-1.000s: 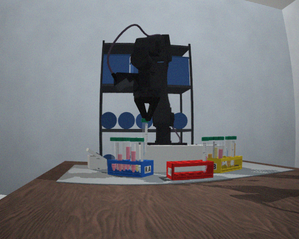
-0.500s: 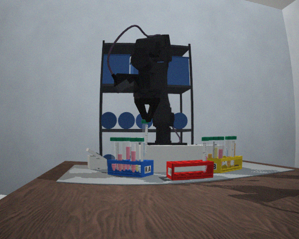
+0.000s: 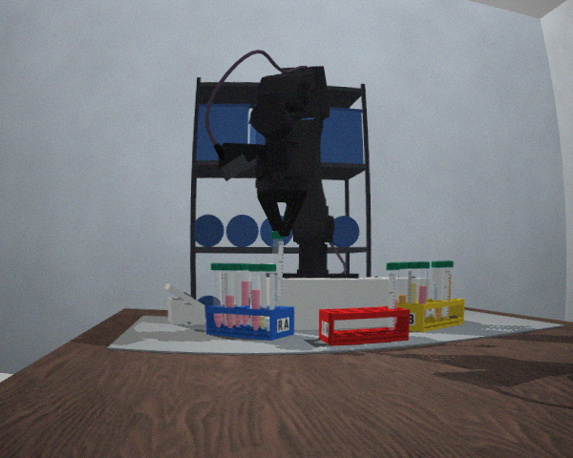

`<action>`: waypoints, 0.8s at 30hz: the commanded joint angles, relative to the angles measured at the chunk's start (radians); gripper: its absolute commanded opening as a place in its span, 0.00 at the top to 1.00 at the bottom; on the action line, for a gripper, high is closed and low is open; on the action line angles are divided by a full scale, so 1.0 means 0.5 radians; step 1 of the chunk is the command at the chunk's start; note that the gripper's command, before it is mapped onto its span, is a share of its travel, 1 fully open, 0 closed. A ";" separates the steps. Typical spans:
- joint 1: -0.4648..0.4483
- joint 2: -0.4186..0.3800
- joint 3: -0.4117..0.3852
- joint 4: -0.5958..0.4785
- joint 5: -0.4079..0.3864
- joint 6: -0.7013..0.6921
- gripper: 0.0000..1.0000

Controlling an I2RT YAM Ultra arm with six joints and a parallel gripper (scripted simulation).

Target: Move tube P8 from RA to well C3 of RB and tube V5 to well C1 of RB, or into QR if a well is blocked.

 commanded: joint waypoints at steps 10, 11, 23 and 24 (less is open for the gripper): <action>0.016 0.022 -0.046 0.057 0.011 0.011 1.00; 0.016 0.022 -0.046 0.057 0.011 0.011 1.00; 0.020 0.035 -0.066 0.086 0.011 0.012 1.00; 0.021 0.036 -0.061 0.089 0.011 0.013 1.00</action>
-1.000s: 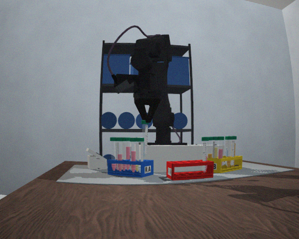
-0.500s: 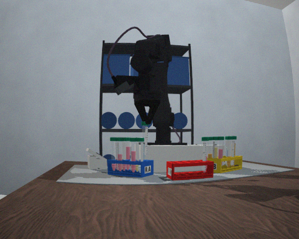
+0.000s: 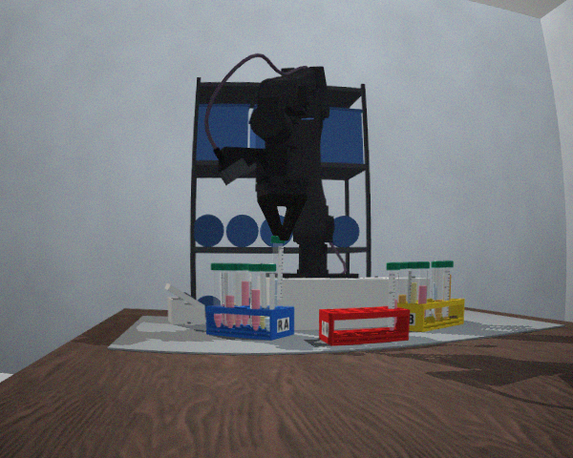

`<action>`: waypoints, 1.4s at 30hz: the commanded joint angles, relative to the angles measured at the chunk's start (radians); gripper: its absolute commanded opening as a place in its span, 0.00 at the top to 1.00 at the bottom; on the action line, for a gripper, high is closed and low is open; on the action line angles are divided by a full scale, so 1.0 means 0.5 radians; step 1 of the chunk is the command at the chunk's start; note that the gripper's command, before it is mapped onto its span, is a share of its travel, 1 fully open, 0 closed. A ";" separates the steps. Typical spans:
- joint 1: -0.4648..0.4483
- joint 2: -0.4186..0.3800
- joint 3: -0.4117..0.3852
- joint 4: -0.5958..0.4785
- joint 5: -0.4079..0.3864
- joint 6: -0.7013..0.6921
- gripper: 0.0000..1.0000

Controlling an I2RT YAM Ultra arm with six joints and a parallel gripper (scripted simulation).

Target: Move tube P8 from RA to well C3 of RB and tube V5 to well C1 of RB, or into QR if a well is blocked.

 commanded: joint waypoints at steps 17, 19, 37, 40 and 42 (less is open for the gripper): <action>0.012 0.036 -0.069 0.073 0.011 0.009 1.00; -0.004 -0.003 -0.081 0.084 0.011 -0.003 1.00; -0.029 -0.010 -0.148 0.150 0.013 -0.029 1.00; -0.029 -0.011 -0.082 0.121 0.013 -0.026 1.00; -0.033 -0.005 -0.135 0.157 0.013 -0.029 1.00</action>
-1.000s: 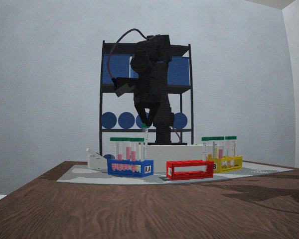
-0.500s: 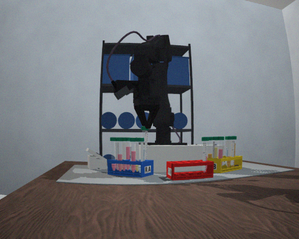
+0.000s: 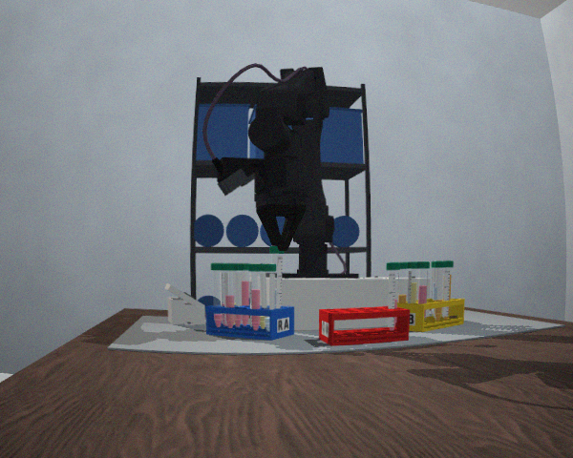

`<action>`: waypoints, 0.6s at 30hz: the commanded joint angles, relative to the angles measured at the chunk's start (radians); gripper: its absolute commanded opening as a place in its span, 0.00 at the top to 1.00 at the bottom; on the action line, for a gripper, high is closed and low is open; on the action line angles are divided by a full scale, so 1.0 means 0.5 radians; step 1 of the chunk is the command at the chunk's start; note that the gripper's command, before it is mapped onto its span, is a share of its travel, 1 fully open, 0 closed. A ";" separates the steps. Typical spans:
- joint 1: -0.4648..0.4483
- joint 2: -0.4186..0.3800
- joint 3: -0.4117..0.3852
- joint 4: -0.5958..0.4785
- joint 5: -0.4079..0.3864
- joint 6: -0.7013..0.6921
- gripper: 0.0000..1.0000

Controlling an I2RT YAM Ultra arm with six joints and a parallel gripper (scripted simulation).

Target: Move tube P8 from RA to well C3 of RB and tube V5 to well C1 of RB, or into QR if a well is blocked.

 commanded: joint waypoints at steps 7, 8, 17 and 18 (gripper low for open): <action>-0.027 -0.011 -0.064 0.036 0.014 -0.015 1.00; -0.027 -0.011 -0.068 0.043 0.014 -0.015 1.00; -0.030 -0.005 -0.095 0.055 0.020 -0.019 1.00; -0.031 -0.004 -0.099 0.062 0.020 -0.019 1.00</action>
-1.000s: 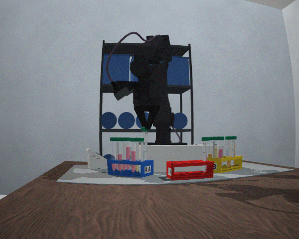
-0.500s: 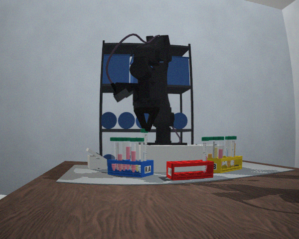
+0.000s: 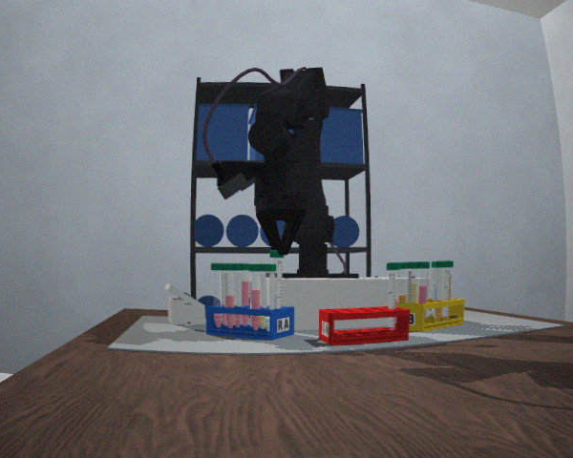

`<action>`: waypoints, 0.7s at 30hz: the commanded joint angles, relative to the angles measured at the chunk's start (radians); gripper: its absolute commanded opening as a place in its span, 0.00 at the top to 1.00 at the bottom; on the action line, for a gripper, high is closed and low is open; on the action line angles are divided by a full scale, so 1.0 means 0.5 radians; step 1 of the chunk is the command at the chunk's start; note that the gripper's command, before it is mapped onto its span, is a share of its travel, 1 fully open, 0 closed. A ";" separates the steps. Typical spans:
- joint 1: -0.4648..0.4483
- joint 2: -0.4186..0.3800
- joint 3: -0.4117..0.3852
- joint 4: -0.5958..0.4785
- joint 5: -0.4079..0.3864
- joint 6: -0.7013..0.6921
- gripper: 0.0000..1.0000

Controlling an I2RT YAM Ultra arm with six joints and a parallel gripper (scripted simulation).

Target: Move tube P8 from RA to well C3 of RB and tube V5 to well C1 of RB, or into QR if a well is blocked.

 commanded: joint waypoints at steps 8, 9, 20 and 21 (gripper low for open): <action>-0.031 0.008 -0.071 0.004 0.024 -0.011 1.00; -0.031 0.010 -0.074 0.007 0.024 -0.012 1.00; -0.033 0.031 -0.105 0.041 0.024 -0.014 1.00; -0.034 0.032 -0.108 0.044 0.024 -0.015 1.00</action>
